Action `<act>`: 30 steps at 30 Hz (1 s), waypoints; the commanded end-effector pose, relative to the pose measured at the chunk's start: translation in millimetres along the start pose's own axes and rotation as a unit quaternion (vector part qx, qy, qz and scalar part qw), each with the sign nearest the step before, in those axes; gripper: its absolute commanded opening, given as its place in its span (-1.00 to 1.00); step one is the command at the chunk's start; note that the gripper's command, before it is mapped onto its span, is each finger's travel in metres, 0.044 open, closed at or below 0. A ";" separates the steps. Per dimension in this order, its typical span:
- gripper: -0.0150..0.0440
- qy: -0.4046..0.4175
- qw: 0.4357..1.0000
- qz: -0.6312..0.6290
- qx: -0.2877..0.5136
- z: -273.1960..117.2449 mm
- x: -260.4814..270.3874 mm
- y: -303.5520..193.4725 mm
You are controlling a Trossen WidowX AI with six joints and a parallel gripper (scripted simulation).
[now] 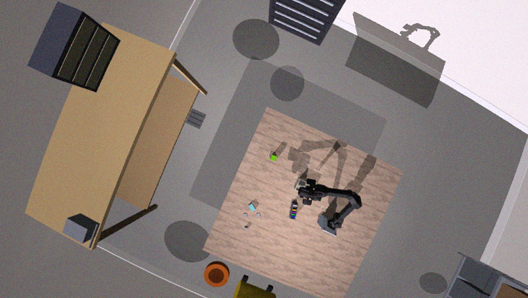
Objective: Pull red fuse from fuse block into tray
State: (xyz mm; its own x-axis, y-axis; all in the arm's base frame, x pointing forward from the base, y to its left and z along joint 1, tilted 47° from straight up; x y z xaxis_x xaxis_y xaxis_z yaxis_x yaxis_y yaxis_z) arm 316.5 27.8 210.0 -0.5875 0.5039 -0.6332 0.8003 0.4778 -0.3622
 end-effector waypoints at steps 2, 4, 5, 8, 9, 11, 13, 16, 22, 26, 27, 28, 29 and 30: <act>-0.49 -0.001 1.000 -0.003 0.004 9.7 0.4 -1.4; -0.49 -0.001 1.000 -0.003 0.005 12.9 0.4 -1.6; -0.49 -0.001 1.000 -0.003 0.005 14.5 0.4 -1.6; -0.49 -0.001 1.000 -0.003 0.005 19.2 0.5 -1.9; -0.49 -0.002 1.000 -0.003 0.005 20.8 0.5 -2.0; -0.49 -0.002 1.000 -0.003 0.005 23.7 0.5 -2.2; -0.49 -0.002 1.000 -0.003 0.005 24.7 0.6 -2.3; -0.40 -0.001 1.000 0.000 0.001 21.6 -0.2 -1.1; 0.13 -0.001 1.000 0.000 0.001 21.6 -0.2 -1.1; 0.49 -0.001 1.000 0.000 0.001 21.6 -0.2 -1.1; 0.58 -0.001 1.000 0.000 0.001 21.6 -0.2 -1.1; 0.63 -0.001 1.000 0.000 0.001 19.6 -0.2 -1.0; 0.63 0.000 1.000 0.000 0.002 13.5 -0.1 -0.8; 0.63 0.000 1.000 -0.001 0.003 3.3 0.2 -0.8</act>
State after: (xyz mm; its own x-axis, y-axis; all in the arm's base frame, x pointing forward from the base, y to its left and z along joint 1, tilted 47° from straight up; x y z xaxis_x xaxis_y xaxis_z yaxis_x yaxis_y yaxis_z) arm 316.5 14.0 198.5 -0.5916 0.5044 -0.6289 0.7989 0.4717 -0.3732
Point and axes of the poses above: the point midway between the two fingers, 35 mm back from their tips, its own z axis out along the fingers, its own x axis across the jaws, y = z × x, the point moved 9 cm from there along -z, back along the fingers, and after that the axes turned 15 degrees about -z, right-handed, at the moved point
